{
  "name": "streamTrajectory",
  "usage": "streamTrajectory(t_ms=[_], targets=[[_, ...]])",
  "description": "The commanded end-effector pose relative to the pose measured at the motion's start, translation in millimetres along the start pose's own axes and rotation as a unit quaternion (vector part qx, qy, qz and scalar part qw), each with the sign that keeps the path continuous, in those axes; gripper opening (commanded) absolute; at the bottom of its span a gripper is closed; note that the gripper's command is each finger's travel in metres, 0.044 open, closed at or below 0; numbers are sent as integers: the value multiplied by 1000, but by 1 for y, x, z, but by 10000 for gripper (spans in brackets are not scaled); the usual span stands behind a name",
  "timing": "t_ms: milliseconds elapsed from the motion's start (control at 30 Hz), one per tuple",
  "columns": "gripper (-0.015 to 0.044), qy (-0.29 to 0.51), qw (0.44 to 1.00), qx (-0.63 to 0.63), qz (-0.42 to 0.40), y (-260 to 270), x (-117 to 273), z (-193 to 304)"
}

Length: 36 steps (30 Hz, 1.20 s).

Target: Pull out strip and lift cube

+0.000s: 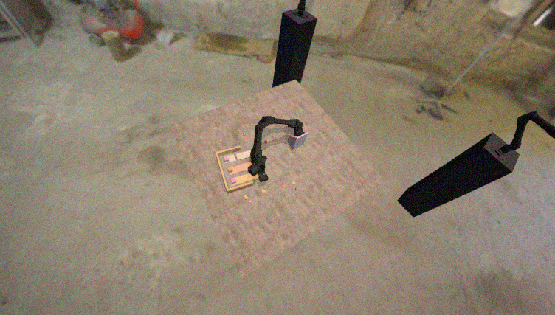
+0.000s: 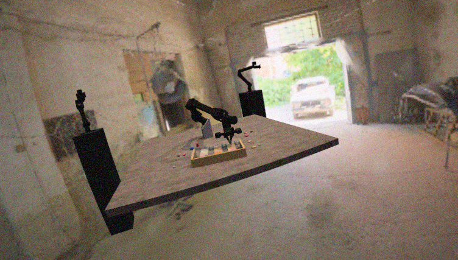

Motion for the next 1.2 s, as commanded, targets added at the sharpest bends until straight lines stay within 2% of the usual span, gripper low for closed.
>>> streamTrajectory(t_ms=[0, 1167], targets=[[0, 0, 1000, 2, 2, 0, -2, 1], [0, 0, 1000, 2, 2, 0, -6, 0]])
Point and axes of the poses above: the point midway between the two fingers, 35 mm back from their tips, its own x axis back along the fingers, its own y axis across the jaws, z = x × y, the point moved 2 cm from there along x, back along the fingers, and after that the axes turned 6 degrees about -x, right-handed, at the moved point
